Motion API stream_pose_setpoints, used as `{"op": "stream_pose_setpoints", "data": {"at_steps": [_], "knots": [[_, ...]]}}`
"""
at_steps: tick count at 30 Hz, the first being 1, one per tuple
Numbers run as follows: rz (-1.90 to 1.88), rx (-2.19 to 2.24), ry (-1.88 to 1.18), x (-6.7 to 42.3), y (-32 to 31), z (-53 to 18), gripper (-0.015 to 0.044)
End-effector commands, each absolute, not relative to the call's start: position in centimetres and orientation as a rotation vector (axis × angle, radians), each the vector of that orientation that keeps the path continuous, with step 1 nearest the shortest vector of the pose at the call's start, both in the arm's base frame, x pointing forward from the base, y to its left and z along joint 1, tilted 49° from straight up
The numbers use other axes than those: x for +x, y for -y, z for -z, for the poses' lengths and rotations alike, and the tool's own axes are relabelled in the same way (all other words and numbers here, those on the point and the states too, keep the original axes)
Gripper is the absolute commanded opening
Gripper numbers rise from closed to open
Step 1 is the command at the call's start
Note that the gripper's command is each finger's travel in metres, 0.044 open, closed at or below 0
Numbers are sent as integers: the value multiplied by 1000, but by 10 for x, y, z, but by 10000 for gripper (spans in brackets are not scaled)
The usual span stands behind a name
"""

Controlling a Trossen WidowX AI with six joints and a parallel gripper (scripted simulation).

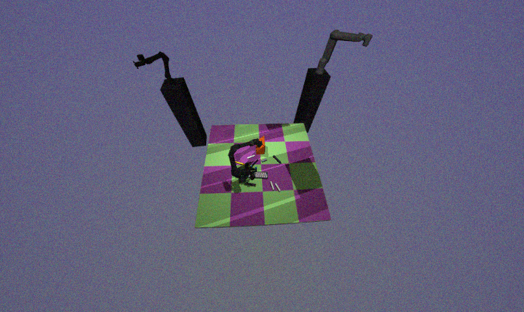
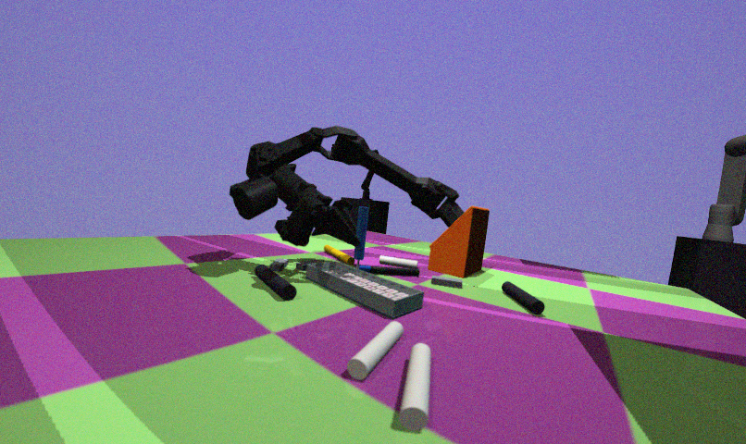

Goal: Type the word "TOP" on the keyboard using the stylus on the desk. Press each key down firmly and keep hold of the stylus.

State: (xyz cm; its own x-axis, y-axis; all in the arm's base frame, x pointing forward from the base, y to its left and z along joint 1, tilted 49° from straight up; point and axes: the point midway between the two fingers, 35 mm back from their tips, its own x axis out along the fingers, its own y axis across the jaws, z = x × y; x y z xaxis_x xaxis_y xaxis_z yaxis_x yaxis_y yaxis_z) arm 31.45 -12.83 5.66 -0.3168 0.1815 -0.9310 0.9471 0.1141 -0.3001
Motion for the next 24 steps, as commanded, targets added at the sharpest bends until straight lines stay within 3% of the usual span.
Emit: {"op": "stream_pose_setpoints", "data": {"at_steps": [1,24], "knots": [[1271,1117,-1633,314,130,-55,81],[1271,1117,-1633,313,136,-50,81]]}}
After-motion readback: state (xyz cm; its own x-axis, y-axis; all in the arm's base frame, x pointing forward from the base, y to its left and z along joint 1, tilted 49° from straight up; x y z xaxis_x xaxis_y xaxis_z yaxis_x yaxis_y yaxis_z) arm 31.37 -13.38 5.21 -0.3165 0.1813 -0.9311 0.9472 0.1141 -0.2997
